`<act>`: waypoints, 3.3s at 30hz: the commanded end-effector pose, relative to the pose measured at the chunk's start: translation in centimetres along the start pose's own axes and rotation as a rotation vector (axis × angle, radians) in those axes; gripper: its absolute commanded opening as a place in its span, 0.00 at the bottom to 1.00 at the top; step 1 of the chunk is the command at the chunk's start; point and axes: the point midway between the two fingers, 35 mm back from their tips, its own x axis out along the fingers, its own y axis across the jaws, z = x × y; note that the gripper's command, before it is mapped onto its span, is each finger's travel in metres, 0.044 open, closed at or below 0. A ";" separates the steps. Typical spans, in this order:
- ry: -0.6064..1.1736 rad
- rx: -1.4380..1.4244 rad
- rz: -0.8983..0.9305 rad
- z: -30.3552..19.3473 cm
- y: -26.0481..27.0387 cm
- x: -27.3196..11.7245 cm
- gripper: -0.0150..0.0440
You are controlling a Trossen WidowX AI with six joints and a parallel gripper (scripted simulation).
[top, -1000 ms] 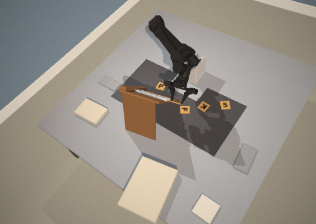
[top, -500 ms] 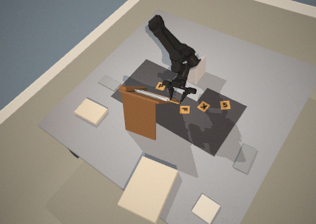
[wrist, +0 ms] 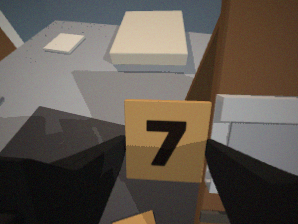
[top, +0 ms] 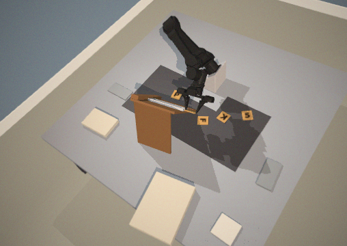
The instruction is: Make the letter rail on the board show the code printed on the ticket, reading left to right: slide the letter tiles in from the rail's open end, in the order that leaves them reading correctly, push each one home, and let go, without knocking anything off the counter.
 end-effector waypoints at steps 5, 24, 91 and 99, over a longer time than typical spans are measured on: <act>0.000 -0.004 0.003 -0.1 -0.5 -0.1 0.25; 0.000 -0.004 0.003 -0.1 -1.5 -0.1 0.25; 0.001 -0.006 0.002 -0.1 -4.8 -0.1 0.25; 0.001 -0.006 0.002 -0.1 -5.1 -0.1 0.25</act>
